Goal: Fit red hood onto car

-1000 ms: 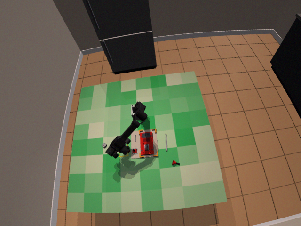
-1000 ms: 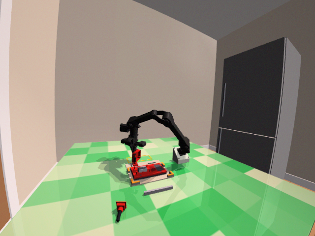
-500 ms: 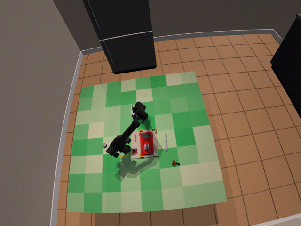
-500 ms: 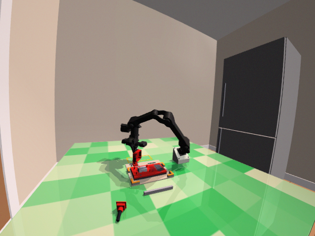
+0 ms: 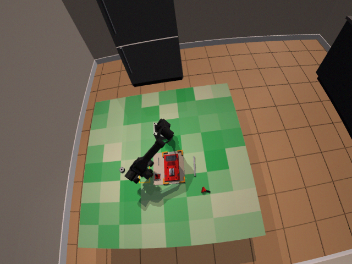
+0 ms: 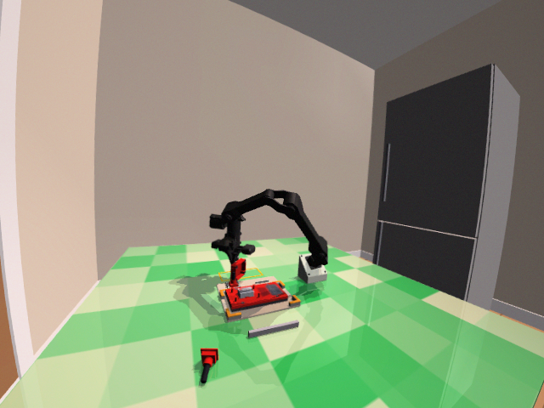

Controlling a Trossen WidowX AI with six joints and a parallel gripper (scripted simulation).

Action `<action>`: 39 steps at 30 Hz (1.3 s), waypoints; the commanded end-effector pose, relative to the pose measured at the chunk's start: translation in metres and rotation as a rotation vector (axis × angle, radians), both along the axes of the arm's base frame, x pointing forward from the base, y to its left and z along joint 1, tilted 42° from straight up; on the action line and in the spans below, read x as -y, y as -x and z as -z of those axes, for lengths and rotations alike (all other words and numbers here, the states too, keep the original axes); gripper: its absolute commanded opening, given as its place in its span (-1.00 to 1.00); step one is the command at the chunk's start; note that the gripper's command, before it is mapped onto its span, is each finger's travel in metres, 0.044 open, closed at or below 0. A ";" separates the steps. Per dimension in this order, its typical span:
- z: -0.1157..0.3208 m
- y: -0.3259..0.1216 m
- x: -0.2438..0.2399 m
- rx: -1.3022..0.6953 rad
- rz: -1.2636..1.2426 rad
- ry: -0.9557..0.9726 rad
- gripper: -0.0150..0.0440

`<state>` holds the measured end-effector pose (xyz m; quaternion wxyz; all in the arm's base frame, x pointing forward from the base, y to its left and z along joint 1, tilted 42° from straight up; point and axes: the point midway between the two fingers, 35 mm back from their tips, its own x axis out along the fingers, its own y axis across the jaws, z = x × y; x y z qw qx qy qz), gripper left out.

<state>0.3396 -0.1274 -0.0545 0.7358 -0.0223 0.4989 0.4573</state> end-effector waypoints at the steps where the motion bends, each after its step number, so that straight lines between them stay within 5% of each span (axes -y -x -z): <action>1: 0.000 0.002 -0.003 -0.004 0.004 -0.006 -0.49; 12: -0.005 0.005 -0.001 -0.004 0.005 -0.006 -0.49; 22: -0.061 0.010 0.050 -0.005 0.005 -0.004 -0.49; 39: -0.037 0.005 0.048 -0.003 0.016 -0.002 -0.49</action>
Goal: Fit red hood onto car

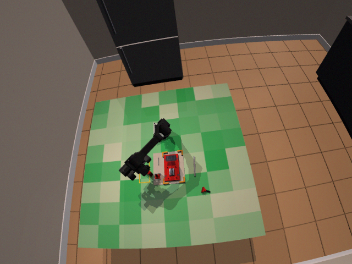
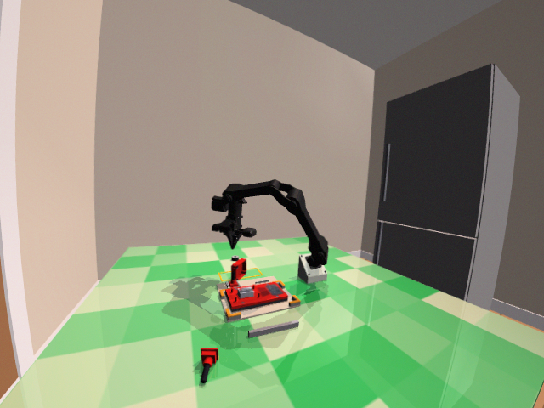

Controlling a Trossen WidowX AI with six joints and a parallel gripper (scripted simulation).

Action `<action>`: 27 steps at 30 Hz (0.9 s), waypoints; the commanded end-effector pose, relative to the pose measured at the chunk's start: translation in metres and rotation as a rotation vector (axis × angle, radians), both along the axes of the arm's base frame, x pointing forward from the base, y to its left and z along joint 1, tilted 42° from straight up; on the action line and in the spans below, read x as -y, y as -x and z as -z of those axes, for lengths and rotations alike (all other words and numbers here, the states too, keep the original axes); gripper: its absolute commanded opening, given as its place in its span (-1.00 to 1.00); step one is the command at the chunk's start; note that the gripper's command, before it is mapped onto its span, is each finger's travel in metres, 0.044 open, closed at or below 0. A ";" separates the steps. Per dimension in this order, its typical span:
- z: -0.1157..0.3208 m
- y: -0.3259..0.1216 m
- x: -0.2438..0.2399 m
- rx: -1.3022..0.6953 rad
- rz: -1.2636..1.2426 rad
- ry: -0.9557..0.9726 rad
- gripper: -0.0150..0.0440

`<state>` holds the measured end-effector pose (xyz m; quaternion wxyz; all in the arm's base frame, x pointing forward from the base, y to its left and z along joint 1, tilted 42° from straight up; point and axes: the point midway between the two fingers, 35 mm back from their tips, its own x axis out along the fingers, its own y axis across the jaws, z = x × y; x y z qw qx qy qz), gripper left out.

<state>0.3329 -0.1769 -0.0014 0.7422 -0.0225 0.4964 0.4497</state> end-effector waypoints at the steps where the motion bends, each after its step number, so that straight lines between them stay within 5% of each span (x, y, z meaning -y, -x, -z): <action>1: 0.027 -0.003 -0.002 -0.018 -0.003 -0.009 -0.49; 27: 0.069 -0.007 -0.033 -0.020 -0.005 -0.011 -0.49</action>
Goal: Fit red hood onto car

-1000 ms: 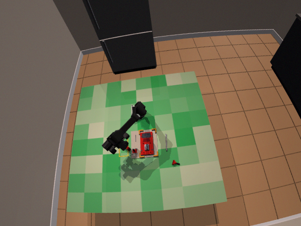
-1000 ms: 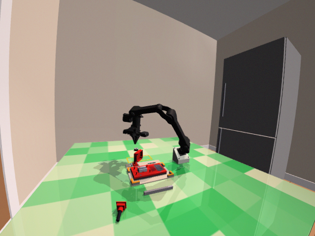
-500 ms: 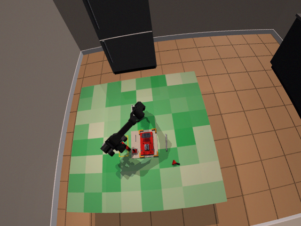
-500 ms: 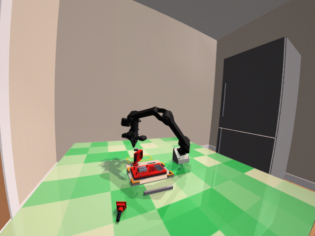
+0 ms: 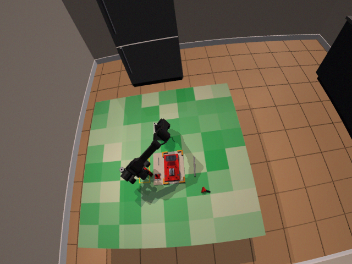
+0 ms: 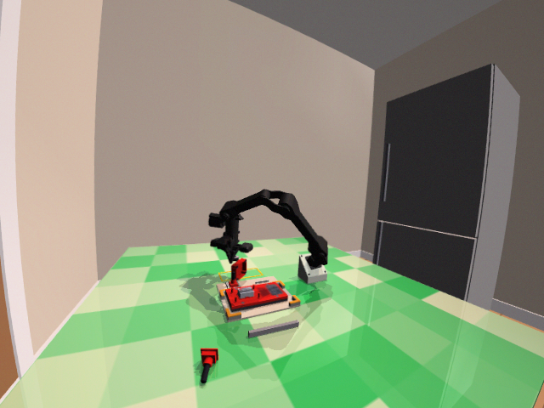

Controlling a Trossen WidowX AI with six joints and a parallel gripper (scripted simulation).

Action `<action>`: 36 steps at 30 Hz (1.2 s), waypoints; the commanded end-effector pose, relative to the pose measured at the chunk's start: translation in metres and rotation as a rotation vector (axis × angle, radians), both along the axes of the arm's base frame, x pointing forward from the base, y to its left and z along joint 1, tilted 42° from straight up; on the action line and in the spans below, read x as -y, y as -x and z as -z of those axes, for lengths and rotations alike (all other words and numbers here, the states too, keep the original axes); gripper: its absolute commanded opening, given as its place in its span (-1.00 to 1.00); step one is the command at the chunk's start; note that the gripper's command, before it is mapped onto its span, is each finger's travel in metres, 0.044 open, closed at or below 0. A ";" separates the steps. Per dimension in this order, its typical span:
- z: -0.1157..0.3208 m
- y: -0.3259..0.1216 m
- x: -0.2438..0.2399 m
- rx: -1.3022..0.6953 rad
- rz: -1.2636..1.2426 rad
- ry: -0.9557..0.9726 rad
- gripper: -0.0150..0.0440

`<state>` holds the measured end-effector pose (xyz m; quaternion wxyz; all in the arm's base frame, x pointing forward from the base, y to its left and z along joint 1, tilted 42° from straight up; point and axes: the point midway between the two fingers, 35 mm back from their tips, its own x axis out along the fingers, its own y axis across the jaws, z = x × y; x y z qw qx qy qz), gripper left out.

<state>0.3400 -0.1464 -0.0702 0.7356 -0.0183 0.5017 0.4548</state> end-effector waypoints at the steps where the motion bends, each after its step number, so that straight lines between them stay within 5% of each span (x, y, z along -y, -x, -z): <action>1: 0.000 0.001 -0.002 -0.002 0.004 -0.005 -0.49; 36: -0.008 0.011 -0.012 -0.003 0.004 -0.006 -0.49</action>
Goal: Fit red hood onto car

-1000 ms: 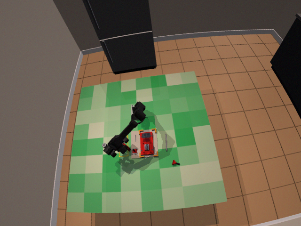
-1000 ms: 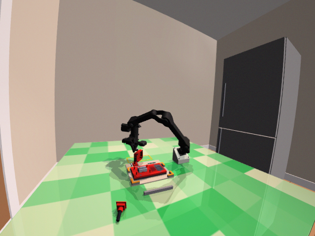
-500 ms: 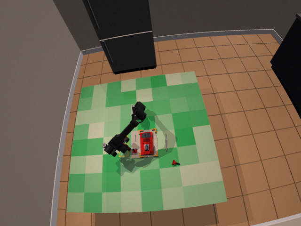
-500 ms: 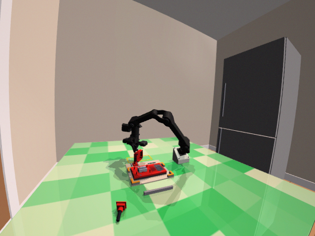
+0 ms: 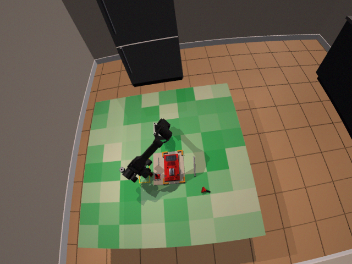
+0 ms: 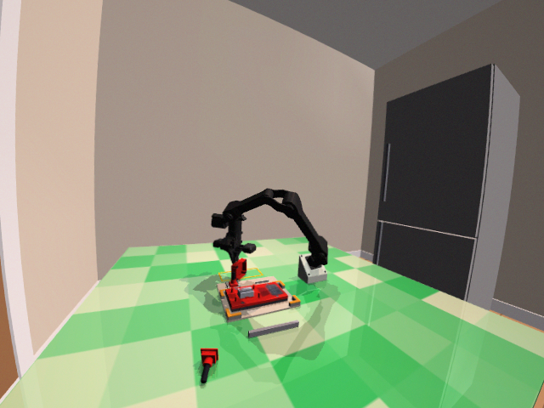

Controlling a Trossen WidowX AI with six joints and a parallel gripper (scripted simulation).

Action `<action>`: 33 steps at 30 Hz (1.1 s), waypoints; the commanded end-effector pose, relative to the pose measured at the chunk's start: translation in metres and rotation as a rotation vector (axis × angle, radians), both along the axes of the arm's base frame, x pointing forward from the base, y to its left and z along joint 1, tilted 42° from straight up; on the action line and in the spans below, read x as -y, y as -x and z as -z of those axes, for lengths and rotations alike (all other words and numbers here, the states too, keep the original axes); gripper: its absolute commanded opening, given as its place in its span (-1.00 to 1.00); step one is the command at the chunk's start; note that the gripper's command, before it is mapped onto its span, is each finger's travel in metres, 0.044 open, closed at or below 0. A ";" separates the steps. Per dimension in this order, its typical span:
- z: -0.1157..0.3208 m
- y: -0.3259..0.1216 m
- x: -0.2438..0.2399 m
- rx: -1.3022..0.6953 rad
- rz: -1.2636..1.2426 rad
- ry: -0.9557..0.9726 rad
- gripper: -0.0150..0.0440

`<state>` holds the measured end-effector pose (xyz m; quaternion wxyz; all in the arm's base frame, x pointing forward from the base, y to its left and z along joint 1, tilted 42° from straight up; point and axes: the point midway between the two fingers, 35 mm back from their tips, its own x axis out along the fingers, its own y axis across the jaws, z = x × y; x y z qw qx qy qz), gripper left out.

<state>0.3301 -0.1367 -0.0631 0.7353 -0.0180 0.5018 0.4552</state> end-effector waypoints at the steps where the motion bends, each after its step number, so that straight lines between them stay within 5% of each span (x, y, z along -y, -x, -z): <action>1: -0.001 0.002 -0.002 -0.002 0.005 -0.005 -0.49; 33: -0.008 0.012 -0.011 -0.003 0.005 -0.005 -0.49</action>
